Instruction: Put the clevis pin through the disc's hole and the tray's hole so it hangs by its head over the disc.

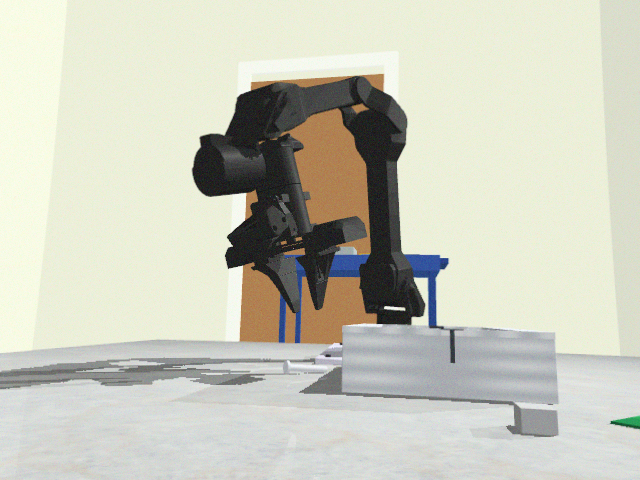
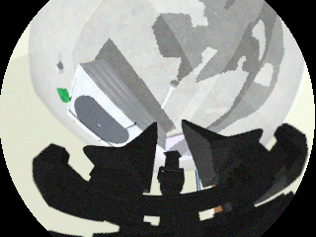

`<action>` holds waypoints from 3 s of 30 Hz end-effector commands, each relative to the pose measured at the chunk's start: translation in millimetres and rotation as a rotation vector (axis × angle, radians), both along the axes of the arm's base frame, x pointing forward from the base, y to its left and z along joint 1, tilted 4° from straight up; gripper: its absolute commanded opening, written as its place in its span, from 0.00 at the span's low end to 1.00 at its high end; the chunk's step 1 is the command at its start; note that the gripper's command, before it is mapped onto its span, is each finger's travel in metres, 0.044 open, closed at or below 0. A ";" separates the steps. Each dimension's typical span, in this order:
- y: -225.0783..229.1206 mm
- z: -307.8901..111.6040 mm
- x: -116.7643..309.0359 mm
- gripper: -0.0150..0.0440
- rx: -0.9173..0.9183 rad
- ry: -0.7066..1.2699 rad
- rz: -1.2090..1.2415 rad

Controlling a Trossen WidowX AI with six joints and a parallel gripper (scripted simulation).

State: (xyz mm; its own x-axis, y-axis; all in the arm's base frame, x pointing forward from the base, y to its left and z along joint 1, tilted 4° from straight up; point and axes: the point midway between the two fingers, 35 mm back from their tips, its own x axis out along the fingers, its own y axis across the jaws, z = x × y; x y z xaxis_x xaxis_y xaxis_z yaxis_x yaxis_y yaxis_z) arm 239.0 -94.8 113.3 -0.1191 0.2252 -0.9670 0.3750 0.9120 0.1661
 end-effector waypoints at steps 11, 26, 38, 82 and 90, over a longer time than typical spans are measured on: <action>-1.8 -0.6 7.1 0.53 -0.002 0.146 -0.443; -2.0 -13.0 7.1 0.53 -0.002 0.147 -0.443; -1.6 -32.8 8.9 0.53 -0.002 0.147 -0.443; -0.4 -74.0 13.1 0.53 -0.002 0.147 -0.443; -0.4 -74.0 13.1 0.39 -0.002 0.147 -0.443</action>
